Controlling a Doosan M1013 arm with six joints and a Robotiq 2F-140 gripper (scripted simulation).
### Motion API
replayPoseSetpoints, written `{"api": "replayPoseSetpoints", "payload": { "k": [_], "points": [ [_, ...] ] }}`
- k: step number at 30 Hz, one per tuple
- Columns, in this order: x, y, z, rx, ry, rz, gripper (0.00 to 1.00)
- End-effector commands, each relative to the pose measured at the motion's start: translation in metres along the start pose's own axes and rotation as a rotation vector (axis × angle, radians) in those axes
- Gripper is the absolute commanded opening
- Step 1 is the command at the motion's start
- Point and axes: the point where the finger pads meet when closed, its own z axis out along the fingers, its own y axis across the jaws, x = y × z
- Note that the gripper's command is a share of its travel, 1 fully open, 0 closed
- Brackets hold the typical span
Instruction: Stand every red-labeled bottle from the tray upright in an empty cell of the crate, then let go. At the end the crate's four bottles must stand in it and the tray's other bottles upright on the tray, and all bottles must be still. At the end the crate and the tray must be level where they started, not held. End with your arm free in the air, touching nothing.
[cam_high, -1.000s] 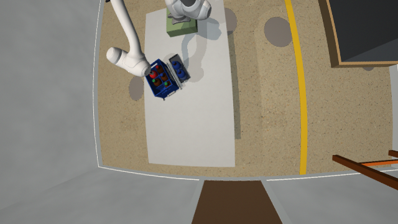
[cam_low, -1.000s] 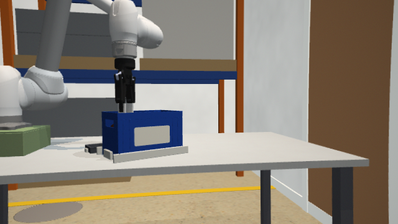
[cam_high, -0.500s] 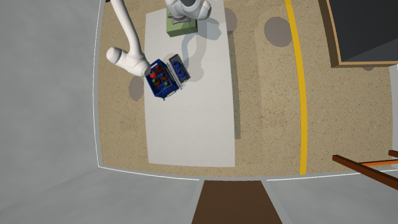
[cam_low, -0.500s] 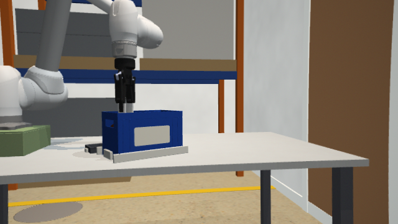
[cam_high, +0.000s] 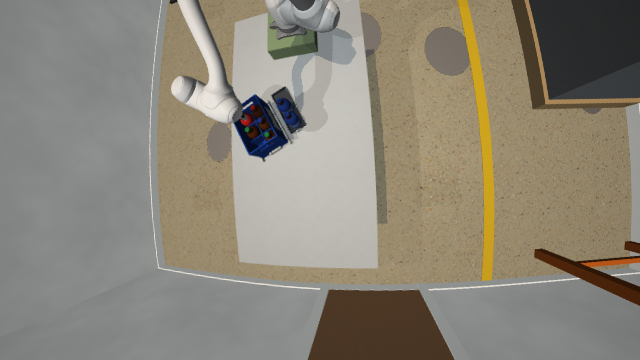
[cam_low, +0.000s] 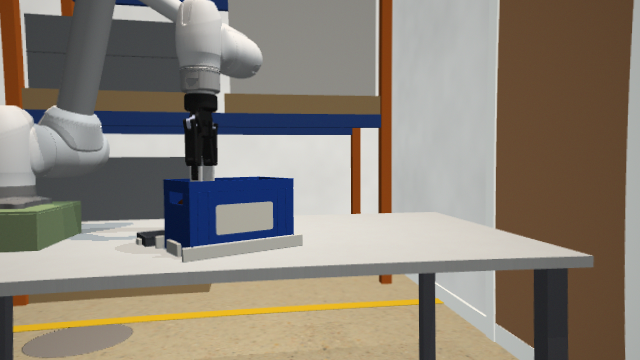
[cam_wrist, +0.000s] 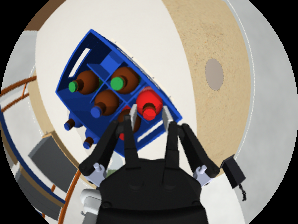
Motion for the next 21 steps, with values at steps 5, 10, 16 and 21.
{"api": "replayPoseSetpoints", "payload": {
  "k": [5, 10, 16, 21],
  "points": [
    [0.0, 0.0, -0.0001, 0.0, 0.0, 0.0, 0.38],
    [0.0, 0.0, -0.0001, 0.0, 0.0, 0.0, 0.38],
    [0.0, 0.0, -0.0016, 0.0, 0.0, 0.0, 0.38],
    [0.0, 0.0, -0.0037, 0.0, 0.0, 0.0, 0.38]
  ]
}}
